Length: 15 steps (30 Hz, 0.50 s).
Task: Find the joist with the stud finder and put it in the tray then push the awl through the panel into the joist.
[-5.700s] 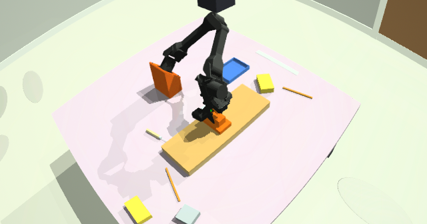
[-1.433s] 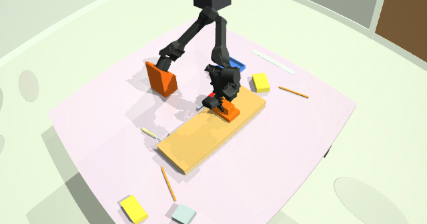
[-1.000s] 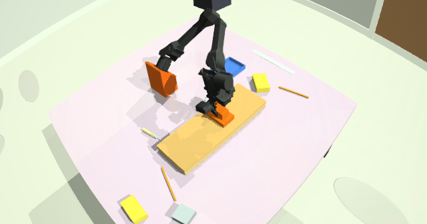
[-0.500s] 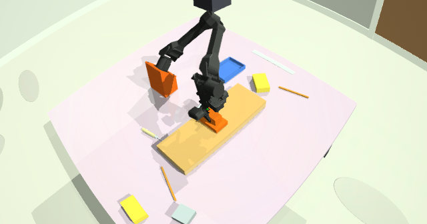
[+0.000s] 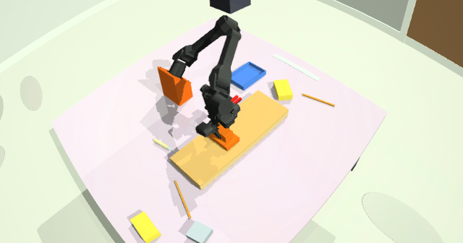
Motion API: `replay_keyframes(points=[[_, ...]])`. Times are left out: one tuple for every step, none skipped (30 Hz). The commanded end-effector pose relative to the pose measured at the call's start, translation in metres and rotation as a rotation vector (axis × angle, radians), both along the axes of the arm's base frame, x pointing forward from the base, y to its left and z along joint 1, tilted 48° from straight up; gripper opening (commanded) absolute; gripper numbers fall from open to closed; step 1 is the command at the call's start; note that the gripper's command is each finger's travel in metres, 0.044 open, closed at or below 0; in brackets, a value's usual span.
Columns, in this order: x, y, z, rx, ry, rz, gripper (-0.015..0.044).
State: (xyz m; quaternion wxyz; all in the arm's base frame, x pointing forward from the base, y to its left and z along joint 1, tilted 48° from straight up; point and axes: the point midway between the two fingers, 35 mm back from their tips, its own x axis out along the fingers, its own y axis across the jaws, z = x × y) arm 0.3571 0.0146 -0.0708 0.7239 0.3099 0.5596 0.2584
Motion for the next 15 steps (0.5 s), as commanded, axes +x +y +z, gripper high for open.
replay_keyframes(points=[[0.000, -0.009, -0.009, -0.002, 0.002, -0.002, 0.0000], [0.000, -0.011, -0.011, -0.002, 0.002, -0.002, 0.0000], [0.000, -0.013, -0.014, -0.002, 0.002, -0.002, 0.0000], [0.000, -0.015, -0.016, -0.002, 0.002, -0.002, 0.0000], [0.000, -0.017, -0.018, -0.002, 0.001, -0.002, 0.0000], [0.000, -0.019, -0.020, -0.003, 0.001, -0.002, 0.0000], [0.000, -0.020, -0.022, -0.003, 0.001, -0.002, 0.0000], [0.001, -0.022, -0.024, -0.003, 0.001, -0.002, 0.0000], [0.001, -0.024, -0.026, -0.003, 0.001, -0.002, 0.0000], [0.001, -0.026, -0.028, -0.003, 0.001, -0.002, 0.0000], [0.001, -0.028, -0.030, -0.003, 0.001, -0.002, 0.0000], [0.001, -0.030, -0.032, -0.004, 0.001, -0.002, 0.0000], [0.001, -0.032, -0.034, -0.004, 0.001, -0.002, 0.0000], [0.001, -0.034, -0.036, -0.004, 0.001, -0.002, 0.0000], [0.001, -0.036, -0.038, -0.004, 0.001, -0.002, 0.0000]])
